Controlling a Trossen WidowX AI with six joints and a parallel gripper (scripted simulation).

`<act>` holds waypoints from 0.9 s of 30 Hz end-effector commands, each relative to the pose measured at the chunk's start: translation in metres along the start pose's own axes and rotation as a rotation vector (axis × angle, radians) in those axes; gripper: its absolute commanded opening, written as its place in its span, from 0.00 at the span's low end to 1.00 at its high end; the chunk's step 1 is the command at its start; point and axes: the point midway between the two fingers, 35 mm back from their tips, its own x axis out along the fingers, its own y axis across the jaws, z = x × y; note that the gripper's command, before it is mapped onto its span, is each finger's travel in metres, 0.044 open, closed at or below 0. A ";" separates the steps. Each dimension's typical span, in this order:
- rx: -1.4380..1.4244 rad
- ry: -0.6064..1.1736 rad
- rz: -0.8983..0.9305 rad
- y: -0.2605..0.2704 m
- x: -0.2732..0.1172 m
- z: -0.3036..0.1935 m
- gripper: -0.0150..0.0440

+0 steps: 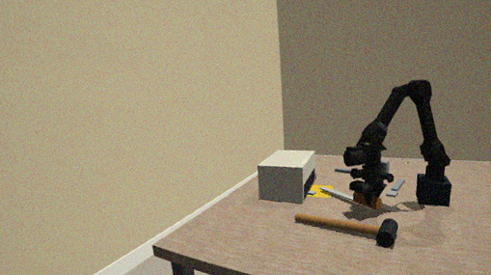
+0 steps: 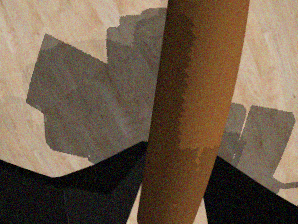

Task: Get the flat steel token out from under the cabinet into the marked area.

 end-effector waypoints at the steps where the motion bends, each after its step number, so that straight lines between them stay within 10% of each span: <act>1: 0.003 -0.010 0.012 0.009 -0.003 -0.001 0.25; 27: 0.003 -0.009 0.014 0.038 -0.003 -0.019 0.25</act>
